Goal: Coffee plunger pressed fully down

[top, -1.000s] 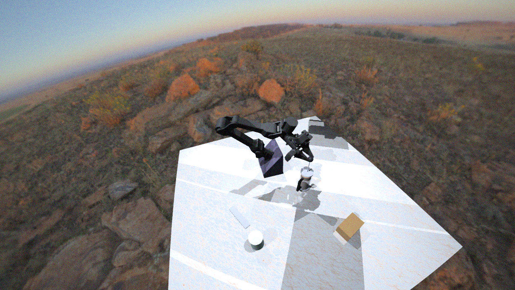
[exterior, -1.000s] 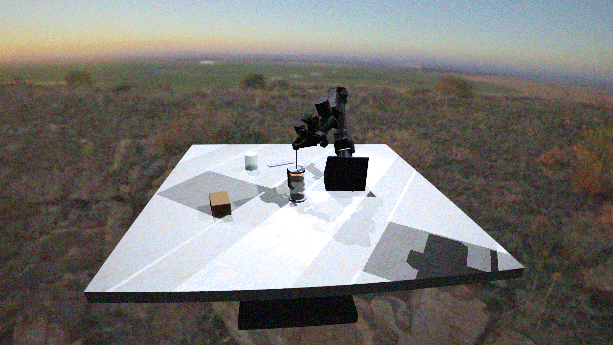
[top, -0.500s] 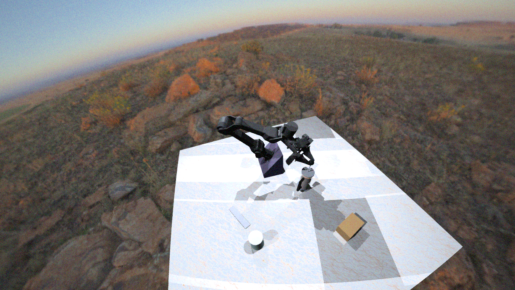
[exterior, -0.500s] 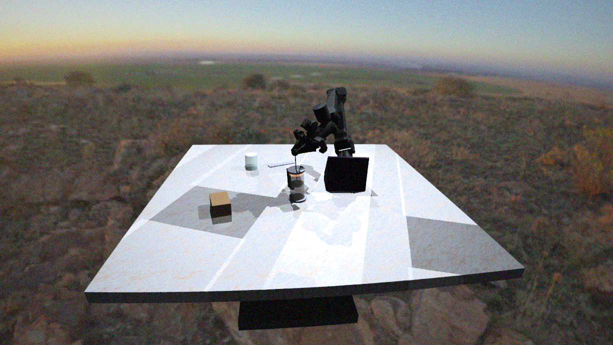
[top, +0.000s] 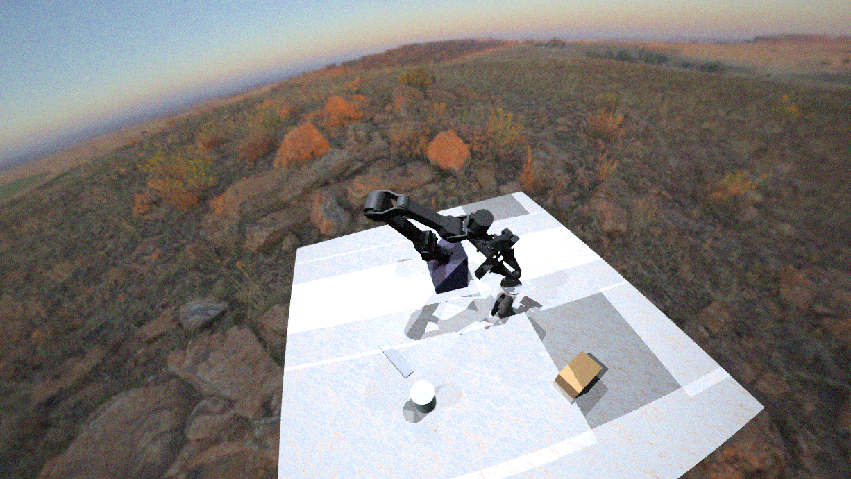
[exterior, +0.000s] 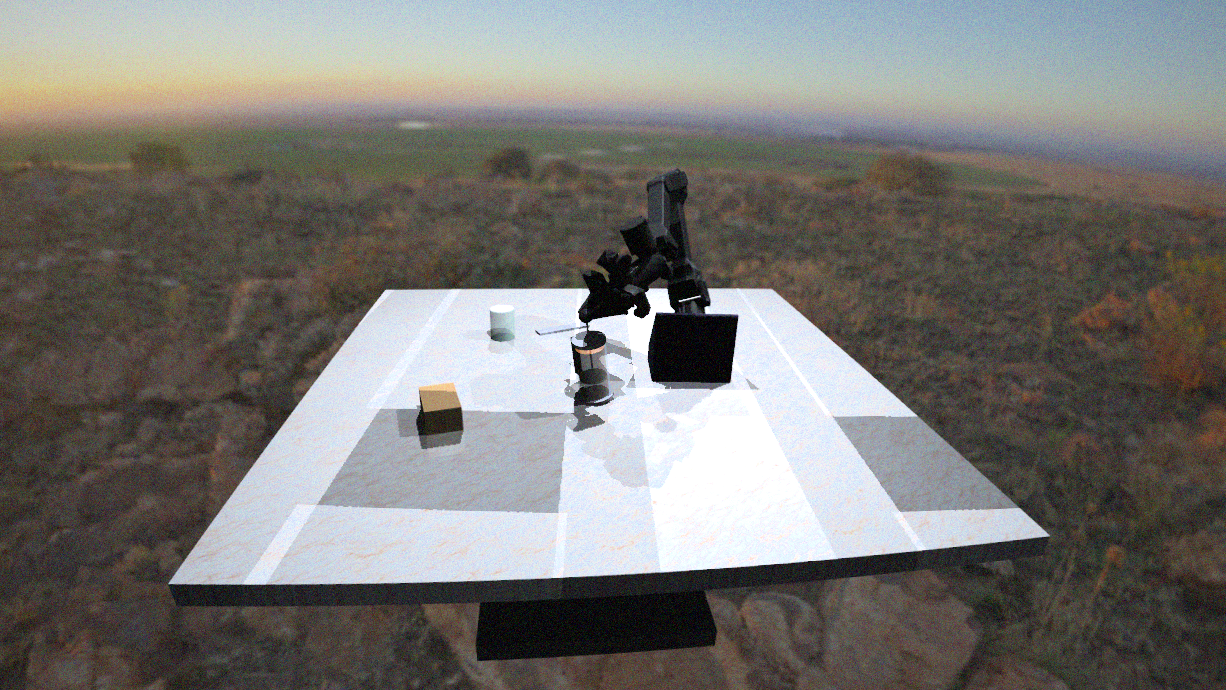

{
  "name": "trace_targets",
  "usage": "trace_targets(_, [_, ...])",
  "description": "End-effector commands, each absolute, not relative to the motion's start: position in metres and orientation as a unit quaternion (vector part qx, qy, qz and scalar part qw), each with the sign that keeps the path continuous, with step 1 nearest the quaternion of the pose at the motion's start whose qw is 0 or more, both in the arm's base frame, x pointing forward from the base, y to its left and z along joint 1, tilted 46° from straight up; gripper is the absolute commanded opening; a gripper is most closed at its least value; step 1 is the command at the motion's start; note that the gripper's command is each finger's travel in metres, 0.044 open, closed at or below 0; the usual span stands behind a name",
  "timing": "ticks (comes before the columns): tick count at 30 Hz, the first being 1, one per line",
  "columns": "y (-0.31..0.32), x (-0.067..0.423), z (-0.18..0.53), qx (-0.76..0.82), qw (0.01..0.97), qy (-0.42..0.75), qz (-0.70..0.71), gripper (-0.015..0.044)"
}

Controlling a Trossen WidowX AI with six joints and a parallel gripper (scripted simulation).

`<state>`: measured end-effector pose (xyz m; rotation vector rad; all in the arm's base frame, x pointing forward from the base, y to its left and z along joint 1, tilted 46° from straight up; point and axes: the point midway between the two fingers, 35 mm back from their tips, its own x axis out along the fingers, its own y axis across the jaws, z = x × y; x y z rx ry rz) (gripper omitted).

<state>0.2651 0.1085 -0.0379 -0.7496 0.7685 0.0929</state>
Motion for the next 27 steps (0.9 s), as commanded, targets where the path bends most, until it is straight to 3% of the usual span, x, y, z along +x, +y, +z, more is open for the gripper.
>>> trace_targets(1, [0.0911,0.2571,-0.0531,-0.374,0.839,0.393,0.038,0.0120])
trace_targets(27, [0.0957,0.2638,-0.0560,-0.374,0.839,0.393,0.037,0.0120])
